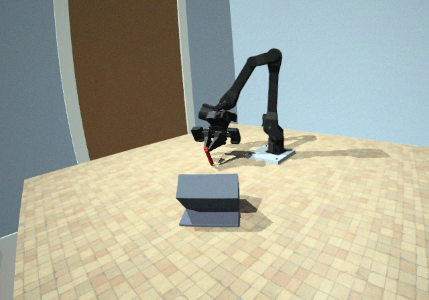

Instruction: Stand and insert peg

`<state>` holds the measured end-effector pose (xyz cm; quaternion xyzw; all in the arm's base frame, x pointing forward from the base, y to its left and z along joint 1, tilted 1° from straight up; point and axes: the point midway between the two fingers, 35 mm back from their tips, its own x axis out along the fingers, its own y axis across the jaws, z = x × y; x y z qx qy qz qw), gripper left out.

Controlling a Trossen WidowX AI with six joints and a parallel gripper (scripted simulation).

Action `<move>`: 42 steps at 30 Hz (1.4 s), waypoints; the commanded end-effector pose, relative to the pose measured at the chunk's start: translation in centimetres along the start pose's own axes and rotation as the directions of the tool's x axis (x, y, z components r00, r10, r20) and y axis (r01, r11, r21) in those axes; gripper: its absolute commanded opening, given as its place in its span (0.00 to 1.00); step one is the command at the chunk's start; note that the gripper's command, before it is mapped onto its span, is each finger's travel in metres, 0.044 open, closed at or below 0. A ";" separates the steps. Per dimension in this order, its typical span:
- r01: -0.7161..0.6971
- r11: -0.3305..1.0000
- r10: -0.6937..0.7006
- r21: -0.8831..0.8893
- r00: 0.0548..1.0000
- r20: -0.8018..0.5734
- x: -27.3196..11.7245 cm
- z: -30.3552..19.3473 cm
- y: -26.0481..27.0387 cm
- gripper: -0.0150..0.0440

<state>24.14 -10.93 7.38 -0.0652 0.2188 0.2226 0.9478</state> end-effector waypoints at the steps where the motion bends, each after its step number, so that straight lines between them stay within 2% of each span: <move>1: -0.002 1.000 0.002 0.002 0.999 0.043 -0.2 -0.2 0.1 0.34; 33: -0.003 1.000 0.003 0.001 0.949 0.314 -1.9 -1.6 0.2 0.34; 42: -0.002 1.000 0.002 0.000 0.958 0.286 -1.9 -1.6 0.2 0.34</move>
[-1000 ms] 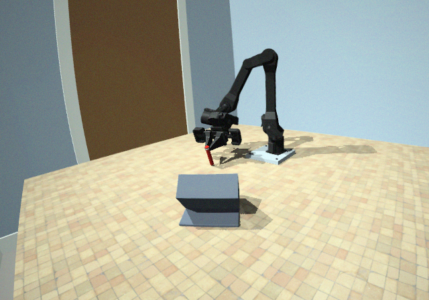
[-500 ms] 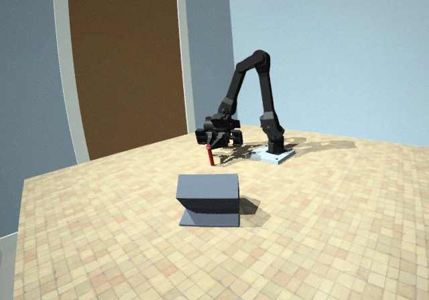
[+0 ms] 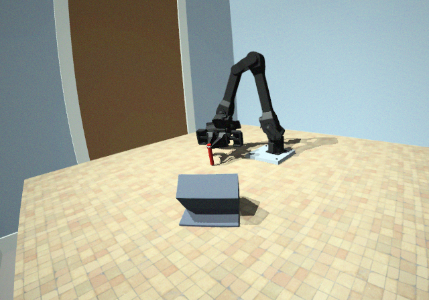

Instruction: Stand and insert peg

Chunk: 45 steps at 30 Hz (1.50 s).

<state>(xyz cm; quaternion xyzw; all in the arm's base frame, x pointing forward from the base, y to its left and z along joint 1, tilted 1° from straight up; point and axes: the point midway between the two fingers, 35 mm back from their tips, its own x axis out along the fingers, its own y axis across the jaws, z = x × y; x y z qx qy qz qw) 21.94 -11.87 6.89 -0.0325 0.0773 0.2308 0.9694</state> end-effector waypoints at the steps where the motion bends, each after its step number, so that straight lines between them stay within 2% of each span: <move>1: 0.000 1.000 0.000 0.001 1.000 -0.001 0.0 -0.2 0.0 0.34; 45: 0.005 1.000 -0.005 -0.004 1.000 0.020 -0.5 -0.9 0.0 0.34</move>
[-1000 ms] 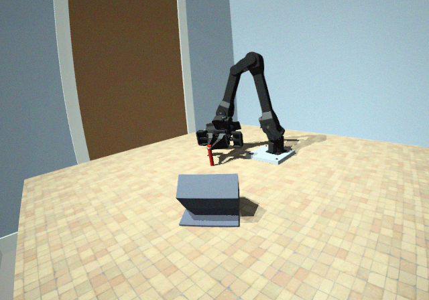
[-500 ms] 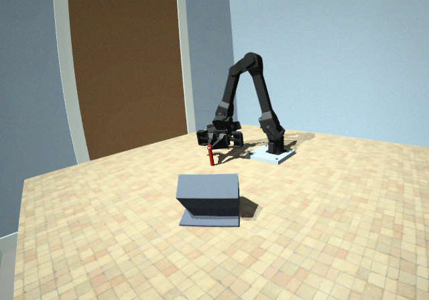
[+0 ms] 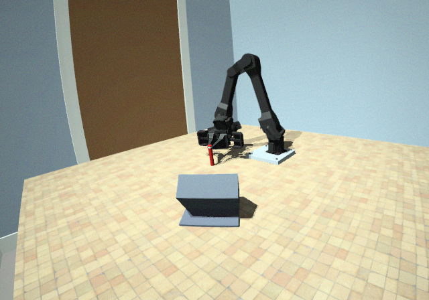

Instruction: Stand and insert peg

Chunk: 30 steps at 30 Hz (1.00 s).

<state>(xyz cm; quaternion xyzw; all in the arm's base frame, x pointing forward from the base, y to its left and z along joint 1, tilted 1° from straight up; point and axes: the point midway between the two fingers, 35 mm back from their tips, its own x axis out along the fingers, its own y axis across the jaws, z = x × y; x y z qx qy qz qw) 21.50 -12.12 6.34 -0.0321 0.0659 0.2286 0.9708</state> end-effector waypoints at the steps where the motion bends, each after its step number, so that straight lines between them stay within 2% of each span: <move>1: 0.000 1.000 0.000 0.000 1.000 -0.001 -0.1 -0.2 0.0 0.34; 30: 0.011 1.000 -0.011 0.004 0.999 0.034 -0.5 -0.5 0.0 0.34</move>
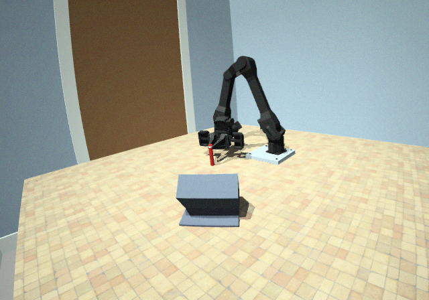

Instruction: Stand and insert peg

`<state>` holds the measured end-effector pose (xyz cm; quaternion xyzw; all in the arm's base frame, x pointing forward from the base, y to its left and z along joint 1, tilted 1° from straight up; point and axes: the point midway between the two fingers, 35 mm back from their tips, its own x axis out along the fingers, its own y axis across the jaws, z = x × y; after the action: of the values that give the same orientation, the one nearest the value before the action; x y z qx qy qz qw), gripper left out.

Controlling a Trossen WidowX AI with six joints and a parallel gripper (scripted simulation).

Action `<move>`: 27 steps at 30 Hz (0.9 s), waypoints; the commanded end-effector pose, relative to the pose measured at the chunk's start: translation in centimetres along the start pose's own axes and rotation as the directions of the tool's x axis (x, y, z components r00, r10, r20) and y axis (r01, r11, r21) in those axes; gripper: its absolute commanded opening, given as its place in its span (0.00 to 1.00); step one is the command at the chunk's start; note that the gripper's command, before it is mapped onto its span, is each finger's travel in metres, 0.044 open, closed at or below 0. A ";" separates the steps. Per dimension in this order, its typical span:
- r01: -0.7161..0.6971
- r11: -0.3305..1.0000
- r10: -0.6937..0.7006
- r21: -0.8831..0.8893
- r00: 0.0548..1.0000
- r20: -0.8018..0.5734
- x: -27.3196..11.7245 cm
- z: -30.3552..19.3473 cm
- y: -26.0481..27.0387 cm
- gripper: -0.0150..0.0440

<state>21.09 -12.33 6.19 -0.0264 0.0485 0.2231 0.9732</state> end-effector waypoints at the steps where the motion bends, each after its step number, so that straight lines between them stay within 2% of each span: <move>1: 0.000 1.000 0.000 0.000 1.000 -0.001 -0.1 -0.3 0.0 0.34; 5: 0.002 1.000 -0.002 0.001 1.000 0.004 -0.1 0.0 0.0 0.35; 8: 0.003 1.000 -0.003 0.001 1.000 0.005 -0.1 0.0 0.0 0.47; 27: 0.003 1.000 -0.003 0.001 1.000 0.005 -0.1 0.0 0.0 0.47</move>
<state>21.04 -12.39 6.17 -0.0262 0.0454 0.2214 0.9738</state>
